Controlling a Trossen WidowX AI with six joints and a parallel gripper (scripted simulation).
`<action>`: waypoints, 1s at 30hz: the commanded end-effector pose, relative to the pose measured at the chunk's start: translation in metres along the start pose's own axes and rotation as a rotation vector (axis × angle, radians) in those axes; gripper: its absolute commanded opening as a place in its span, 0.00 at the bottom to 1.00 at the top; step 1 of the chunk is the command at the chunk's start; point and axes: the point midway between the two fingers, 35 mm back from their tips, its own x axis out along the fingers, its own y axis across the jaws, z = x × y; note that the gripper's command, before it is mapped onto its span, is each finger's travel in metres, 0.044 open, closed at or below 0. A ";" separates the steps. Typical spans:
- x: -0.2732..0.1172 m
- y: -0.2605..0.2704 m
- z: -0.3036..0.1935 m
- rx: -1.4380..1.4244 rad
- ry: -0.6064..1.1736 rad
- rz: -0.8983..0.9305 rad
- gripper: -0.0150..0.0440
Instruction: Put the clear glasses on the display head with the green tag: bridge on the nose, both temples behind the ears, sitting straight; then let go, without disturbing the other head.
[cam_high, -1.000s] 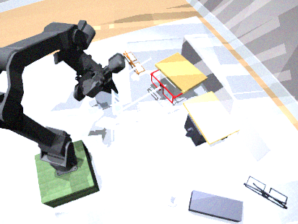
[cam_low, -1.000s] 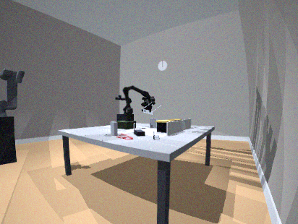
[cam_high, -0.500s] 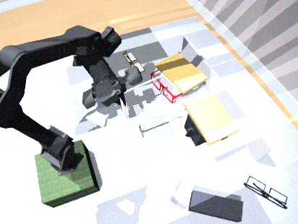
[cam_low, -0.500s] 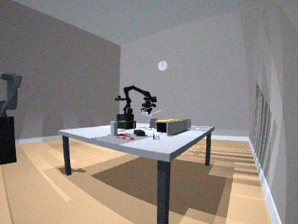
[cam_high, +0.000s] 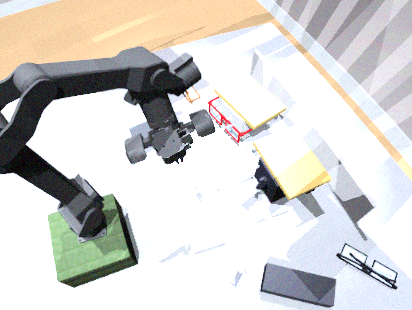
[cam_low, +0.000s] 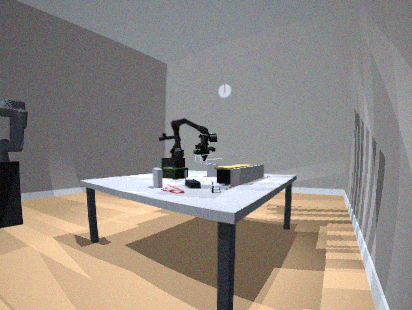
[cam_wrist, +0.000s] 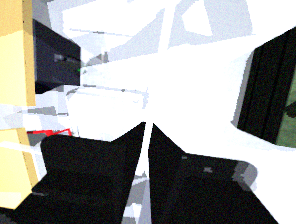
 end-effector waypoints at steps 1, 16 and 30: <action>0.006 0.002 0.008 -0.018 0.031 -0.034 0.25; 0.025 0.008 0.042 -0.072 0.166 -0.123 0.25; 0.036 0.008 0.051 -0.076 0.248 -0.059 0.25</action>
